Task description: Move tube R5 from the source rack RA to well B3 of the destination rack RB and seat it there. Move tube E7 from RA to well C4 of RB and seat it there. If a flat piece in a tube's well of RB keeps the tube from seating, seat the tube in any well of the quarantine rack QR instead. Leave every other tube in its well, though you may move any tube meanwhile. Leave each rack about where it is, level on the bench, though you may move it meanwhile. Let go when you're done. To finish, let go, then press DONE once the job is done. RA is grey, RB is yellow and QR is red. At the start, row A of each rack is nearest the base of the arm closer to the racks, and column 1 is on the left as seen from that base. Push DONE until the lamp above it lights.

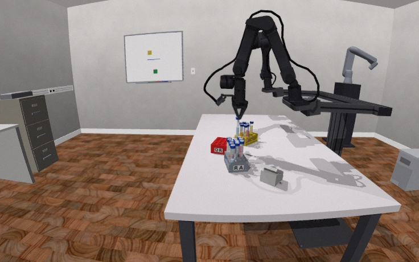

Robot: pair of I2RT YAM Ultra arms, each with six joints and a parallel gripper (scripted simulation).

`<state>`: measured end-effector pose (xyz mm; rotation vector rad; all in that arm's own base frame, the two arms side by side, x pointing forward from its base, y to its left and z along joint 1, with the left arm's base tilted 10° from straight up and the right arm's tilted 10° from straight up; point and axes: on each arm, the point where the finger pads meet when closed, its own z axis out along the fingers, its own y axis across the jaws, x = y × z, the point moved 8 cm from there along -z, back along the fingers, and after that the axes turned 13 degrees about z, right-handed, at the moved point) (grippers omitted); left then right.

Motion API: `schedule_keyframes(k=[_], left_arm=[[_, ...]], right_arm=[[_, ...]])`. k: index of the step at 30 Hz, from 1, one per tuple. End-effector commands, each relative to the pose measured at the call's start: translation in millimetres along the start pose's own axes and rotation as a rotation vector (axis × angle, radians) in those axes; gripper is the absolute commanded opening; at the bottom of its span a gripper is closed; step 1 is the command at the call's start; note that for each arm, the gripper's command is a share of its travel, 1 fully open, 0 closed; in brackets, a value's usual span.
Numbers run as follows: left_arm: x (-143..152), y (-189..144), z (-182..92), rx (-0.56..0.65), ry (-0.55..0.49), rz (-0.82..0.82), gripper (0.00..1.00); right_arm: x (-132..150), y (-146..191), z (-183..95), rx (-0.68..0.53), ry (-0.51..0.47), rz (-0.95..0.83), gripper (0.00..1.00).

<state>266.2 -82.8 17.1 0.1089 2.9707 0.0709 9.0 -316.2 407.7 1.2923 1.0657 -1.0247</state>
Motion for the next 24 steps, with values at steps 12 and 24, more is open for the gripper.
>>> schedule_keyframes(k=[12,24], left_arm=[[-10.9,3.4,-4.7,0.003,-0.019,-0.385,0.00],[-27.2,38.8,-1.7,0.006,-0.002,-0.369,0.00]], right_arm=[[-21.6,-1.7,-11.9,0.011,-0.053,0.008,0.00],[-21.6,-1.7,-11.9,0.011,-0.053,0.008,0.00]])
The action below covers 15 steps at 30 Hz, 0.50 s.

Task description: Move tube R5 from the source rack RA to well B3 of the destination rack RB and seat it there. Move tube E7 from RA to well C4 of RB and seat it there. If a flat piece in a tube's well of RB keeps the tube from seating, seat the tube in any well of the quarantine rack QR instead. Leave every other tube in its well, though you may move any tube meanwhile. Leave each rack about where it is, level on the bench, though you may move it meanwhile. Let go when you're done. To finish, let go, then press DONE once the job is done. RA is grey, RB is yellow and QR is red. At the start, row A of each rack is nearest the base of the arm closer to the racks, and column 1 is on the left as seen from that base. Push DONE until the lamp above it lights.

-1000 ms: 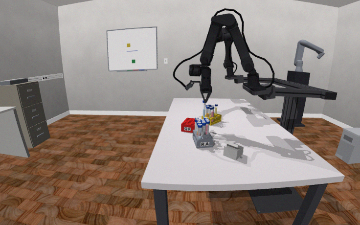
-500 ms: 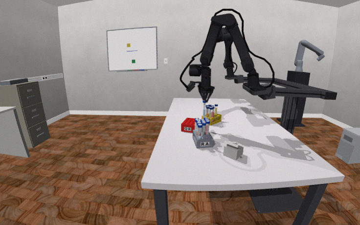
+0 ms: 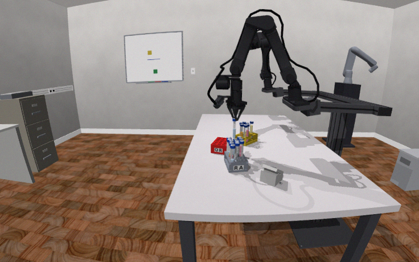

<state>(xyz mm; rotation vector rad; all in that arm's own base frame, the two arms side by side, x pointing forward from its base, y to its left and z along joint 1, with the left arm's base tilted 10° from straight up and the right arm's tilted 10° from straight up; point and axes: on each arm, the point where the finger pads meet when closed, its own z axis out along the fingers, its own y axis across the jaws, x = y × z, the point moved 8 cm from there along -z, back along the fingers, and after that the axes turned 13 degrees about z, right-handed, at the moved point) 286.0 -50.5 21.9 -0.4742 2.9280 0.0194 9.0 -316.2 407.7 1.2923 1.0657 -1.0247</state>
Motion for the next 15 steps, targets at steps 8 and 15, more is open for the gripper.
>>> schedule_keyframes(k=[8,15], left_arm=[[-17.9,-6.0,-2.4,0.003,-0.003,0.045,0.00],[-28.1,-11.5,-2.8,-0.001,-0.005,0.037,0.00]], right_arm=[[-21.6,-1.7,-11.9,0.011,-0.053,0.008,0.00],[-21.6,-1.7,-11.9,0.011,-0.053,0.008,0.00]])
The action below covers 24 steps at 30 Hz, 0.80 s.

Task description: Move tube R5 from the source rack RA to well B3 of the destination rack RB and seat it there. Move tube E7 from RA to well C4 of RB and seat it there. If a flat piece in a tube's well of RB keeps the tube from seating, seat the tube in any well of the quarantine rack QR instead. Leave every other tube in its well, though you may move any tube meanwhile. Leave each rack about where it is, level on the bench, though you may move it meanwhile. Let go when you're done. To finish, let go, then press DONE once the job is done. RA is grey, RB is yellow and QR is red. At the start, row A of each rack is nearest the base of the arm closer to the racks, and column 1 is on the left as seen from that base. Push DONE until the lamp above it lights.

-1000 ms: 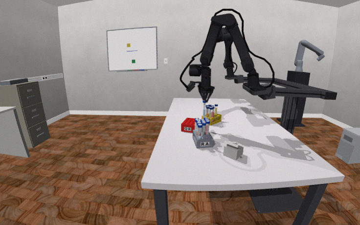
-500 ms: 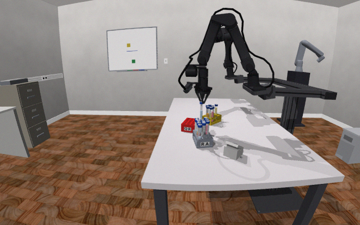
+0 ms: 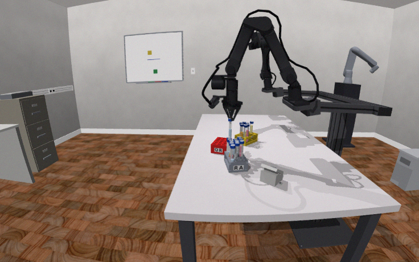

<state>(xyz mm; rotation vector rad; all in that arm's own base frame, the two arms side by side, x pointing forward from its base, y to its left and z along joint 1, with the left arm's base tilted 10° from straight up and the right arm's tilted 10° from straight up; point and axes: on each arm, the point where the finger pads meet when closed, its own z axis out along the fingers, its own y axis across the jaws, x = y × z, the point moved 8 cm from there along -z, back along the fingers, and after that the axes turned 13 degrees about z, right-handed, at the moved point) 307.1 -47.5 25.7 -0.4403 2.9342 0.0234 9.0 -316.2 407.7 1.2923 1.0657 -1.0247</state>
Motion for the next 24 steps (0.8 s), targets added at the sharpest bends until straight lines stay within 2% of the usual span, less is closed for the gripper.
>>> schedule_keyframes(k=[1,24], left_arm=[[-8.2,-8.7,-2.9,0.000,-0.006,0.014,0.00],[-35.7,-24.0,-3.6,-0.002,-0.008,0.005,0.00]], right_arm=[[-21.6,-1.7,-11.9,0.011,-0.053,0.008,0.00],[-21.6,-1.7,-11.9,0.011,-0.053,0.008,0.00]])
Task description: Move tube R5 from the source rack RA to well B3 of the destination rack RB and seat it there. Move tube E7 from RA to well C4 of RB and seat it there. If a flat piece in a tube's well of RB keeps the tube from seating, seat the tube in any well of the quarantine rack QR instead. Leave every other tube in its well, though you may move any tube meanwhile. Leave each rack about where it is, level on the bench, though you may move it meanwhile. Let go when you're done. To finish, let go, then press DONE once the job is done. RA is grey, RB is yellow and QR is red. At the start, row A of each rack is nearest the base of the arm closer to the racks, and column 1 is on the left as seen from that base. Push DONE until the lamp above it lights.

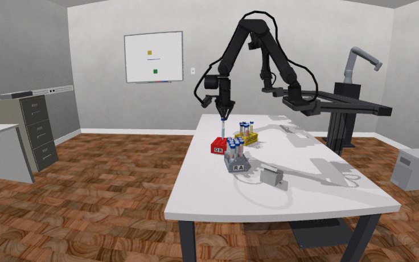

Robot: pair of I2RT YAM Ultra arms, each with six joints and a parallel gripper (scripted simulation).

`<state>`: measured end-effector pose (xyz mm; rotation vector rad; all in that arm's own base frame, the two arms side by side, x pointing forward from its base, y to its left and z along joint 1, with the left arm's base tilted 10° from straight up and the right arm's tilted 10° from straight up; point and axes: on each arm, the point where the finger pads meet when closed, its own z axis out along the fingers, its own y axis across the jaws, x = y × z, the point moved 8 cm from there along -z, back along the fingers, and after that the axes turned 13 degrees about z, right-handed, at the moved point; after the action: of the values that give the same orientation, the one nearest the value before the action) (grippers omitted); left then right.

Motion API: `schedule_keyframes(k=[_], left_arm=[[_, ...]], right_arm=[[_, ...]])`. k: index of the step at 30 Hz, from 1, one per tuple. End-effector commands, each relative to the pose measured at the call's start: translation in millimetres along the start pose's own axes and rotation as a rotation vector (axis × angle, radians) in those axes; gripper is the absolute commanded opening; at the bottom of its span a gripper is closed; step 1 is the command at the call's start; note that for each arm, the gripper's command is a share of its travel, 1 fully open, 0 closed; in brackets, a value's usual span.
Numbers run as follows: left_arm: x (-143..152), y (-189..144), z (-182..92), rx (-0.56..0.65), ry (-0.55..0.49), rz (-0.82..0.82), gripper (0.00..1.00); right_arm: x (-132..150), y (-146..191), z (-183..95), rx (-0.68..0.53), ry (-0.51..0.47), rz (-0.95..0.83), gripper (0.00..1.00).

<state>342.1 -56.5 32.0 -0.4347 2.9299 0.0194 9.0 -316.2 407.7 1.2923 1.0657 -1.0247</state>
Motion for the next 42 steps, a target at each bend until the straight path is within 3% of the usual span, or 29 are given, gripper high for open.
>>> schedule_keyframes(k=[1,37,42], left_arm=[[-6.5,-6.1,-4.5,-0.004,-0.008,0.002,0.00],[-23.3,-14.8,-14.3,0.008,-0.032,-0.001,0.00],[-21.8,-15.3,-3.8,-0.007,-0.004,0.003,0.00]], right_arm=[[-21.6,-1.7,-11.9,0.011,-0.053,0.008,0.00],[-21.6,-1.7,-11.9,0.011,-0.053,0.008,0.00],[-21.6,-1.7,-11.9,0.011,-0.053,0.008,0.00]])
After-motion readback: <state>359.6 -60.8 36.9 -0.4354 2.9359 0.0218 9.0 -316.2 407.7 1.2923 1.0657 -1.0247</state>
